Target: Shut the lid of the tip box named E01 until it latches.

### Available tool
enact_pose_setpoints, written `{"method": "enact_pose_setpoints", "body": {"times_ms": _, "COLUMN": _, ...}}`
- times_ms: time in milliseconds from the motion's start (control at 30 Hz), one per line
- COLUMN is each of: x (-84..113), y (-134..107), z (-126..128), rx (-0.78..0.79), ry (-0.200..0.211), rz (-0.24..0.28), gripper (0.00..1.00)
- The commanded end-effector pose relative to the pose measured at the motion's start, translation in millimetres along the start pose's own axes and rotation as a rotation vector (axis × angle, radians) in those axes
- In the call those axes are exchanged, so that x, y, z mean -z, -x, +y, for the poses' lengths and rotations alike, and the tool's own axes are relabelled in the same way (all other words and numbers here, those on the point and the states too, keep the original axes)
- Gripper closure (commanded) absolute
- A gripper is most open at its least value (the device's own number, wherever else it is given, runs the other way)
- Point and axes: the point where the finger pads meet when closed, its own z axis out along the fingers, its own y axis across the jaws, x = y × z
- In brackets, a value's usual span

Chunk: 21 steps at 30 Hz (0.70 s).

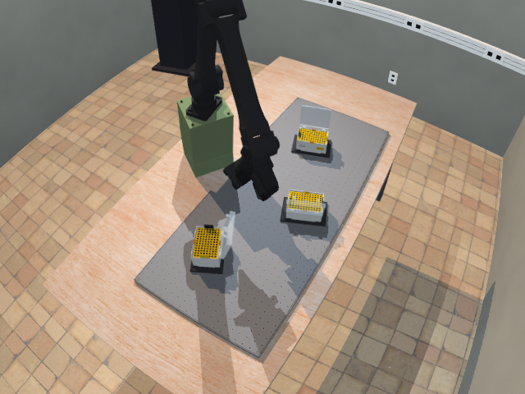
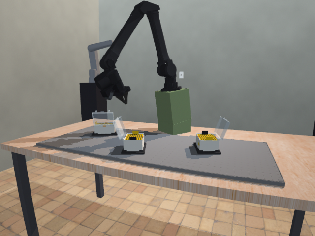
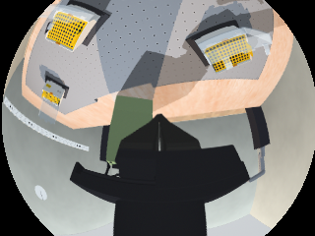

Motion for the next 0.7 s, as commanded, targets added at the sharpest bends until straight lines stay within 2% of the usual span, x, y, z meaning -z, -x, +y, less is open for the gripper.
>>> {"method": "enact_pose_setpoints", "body": {"times_ms": 0, "x": -1.0, "y": -4, "z": -14, "rx": 0.013, "ry": -0.003, "rz": -0.023, "gripper": 1.0}}
{"method": "enact_pose_setpoints", "body": {"times_ms": 267, "x": -9.3, "y": -18, "z": -50, "rx": 0.012, "ry": -0.005, "rz": -0.022, "gripper": 1.0}}
{"method": "enact_pose_setpoints", "body": {"times_ms": 333, "x": -9.4, "y": -18, "z": -49, "rx": 0.012, "ry": -0.002, "rz": -0.023, "gripper": 1.0}}
{"method": "enact_pose_setpoints", "body": {"times_ms": 400, "x": -11.4, "y": -24, "z": -56, "rx": -0.047, "ry": 0.032, "rz": -0.029, "gripper": 1.0}}
{"method": "enact_pose_setpoints", "body": {"times_ms": 467, "x": -11.4, "y": -24, "z": -56, "rx": -0.047, "ry": 0.032, "rz": -0.029, "gripper": 1.0}}
{"method": "enact_pose_setpoints", "body": {"times_ms": 667, "x": -28.1, "y": -49, "z": -71, "rx": -0.235, "ry": 0.146, "rz": 0.006, "gripper": 1.0}}
